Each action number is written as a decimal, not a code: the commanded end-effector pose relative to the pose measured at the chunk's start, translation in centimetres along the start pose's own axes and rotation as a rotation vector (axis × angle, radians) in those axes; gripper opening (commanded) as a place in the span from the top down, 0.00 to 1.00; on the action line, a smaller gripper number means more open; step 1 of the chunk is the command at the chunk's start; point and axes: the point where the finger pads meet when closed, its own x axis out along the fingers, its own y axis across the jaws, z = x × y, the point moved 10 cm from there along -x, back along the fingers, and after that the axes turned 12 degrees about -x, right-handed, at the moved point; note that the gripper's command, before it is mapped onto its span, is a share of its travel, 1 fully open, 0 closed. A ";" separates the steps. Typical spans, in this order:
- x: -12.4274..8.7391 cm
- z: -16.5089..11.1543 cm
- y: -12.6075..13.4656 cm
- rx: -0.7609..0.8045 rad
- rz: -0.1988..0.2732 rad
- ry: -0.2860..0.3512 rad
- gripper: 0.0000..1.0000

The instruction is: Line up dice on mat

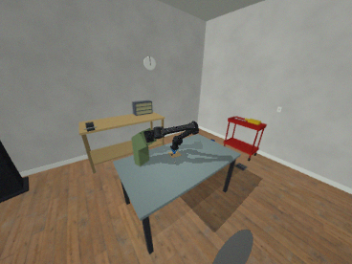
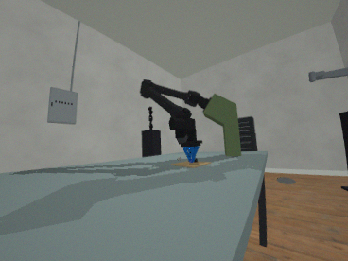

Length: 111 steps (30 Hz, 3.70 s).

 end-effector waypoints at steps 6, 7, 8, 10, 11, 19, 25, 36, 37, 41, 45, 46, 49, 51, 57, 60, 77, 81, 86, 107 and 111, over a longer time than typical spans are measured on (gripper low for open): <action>0.3 0.3 -1.1 0.027 -0.014 -0.008 0.89; 0.3 0.3 -1.1 0.027 -0.014 -0.008 0.89; 0.3 0.3 -1.1 0.027 -0.014 -0.008 0.89; 0.3 0.3 -1.1 0.027 -0.014 -0.008 0.89; 0.3 0.3 -1.1 0.027 -0.014 -0.008 0.89; 0.3 0.3 -1.1 0.027 -0.014 -0.008 0.89; 0.3 0.3 -1.1 0.027 -0.014 -0.008 0.89; 0.3 0.3 -1.1 0.028 -0.013 -0.007 0.89; 0.2 0.4 -1.2 0.028 -0.012 -0.006 0.89; 0.2 0.4 -1.3 0.032 -0.007 0.000 0.89; 0.2 0.5 -1.3 0.033 -0.006 0.001 0.89; 0.2 0.5 -1.3 0.033 -0.006 0.001 0.89; 0.3 0.5 -1.2 0.029 -0.005 0.003 0.89; 0.3 0.5 -1.2 0.029 -0.005 0.003 0.89; 0.3 0.5 -1.2 0.029 -0.005 0.003 0.89; 0.3 0.5 -1.2 0.029 -0.005 0.003 0.89; 0.3 0.3 -0.9 0.023 -0.004 0.004 0.89; 0.3 0.1 -0.7 0.019 -0.003 0.005 0.89; 0.4 0.0 -0.6 0.017 -0.003 0.005 0.89; 0.4 0.0 -0.6 0.016 -0.003 0.005 0.89; 0.4 -0.1 -0.5 0.015 -0.002 0.005 0.89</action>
